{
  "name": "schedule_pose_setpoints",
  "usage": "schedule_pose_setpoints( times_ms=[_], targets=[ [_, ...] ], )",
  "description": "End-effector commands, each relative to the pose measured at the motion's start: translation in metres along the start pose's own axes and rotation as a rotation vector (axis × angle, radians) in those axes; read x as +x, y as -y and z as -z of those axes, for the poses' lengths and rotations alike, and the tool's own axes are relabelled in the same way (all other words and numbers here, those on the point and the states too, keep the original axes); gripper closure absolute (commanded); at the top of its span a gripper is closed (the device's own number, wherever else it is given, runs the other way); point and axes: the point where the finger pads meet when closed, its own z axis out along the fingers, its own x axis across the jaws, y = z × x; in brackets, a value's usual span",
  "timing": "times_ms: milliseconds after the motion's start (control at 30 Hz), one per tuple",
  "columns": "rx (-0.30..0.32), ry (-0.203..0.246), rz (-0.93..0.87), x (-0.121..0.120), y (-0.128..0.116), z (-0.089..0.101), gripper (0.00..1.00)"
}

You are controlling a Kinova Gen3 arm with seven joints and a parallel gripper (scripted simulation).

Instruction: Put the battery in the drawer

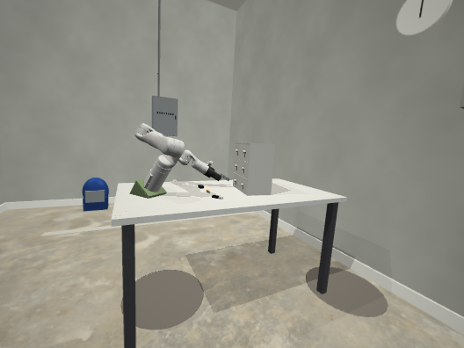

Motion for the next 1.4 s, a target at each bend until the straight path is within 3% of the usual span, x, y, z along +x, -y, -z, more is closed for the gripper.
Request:
schedule_pose_setpoints(
  times_ms=[0, 300, 767, 1367],
  targets=[
    [0.001, 0.001, -0.001, 0.0, 0.001, 0.0, 0.0],
    [0.001, 0.001, -0.001, 0.0, 0.007, 0.004, 0.0],
    [0.001, 0.001, -0.001, 0.0, 0.056, 0.032, 0.0],
    [-0.021, -0.002, -0.002, 0.0, 0.058, 0.035, 0.0]
  ],
)
